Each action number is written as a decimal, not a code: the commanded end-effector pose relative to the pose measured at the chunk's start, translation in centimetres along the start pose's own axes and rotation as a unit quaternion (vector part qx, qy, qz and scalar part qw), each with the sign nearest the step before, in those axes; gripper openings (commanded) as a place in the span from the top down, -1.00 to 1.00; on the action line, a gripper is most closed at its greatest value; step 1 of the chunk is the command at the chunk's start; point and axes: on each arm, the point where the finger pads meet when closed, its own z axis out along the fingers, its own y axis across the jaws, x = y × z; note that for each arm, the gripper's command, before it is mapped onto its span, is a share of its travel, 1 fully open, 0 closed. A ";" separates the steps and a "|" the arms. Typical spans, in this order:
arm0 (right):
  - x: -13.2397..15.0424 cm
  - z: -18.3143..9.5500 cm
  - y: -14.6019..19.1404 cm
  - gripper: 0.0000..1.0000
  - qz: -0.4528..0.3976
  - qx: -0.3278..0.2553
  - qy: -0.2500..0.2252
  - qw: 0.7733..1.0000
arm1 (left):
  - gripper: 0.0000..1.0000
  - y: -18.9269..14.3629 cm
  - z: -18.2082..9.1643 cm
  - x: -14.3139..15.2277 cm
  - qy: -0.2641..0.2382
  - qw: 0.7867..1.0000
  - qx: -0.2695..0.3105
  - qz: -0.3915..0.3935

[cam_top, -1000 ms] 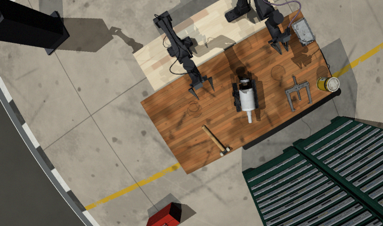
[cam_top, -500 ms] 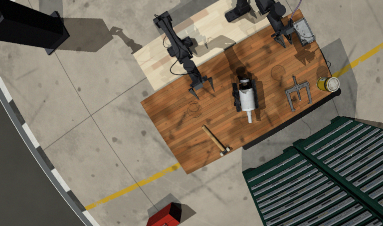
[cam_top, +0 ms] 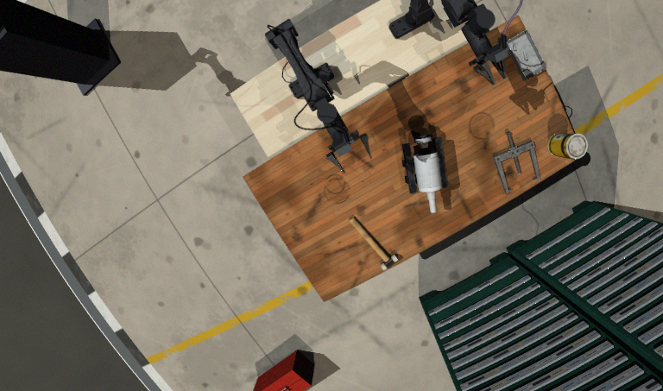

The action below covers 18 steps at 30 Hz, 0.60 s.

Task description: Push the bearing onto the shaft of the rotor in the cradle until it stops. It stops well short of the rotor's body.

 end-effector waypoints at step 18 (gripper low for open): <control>-4.4 -1.6 0.1 -1.00 0.001 -0.003 -0.051 0.999 | 0.13 -0.4 -0.7 -1.6 -0.021 1.000 0.001 -0.007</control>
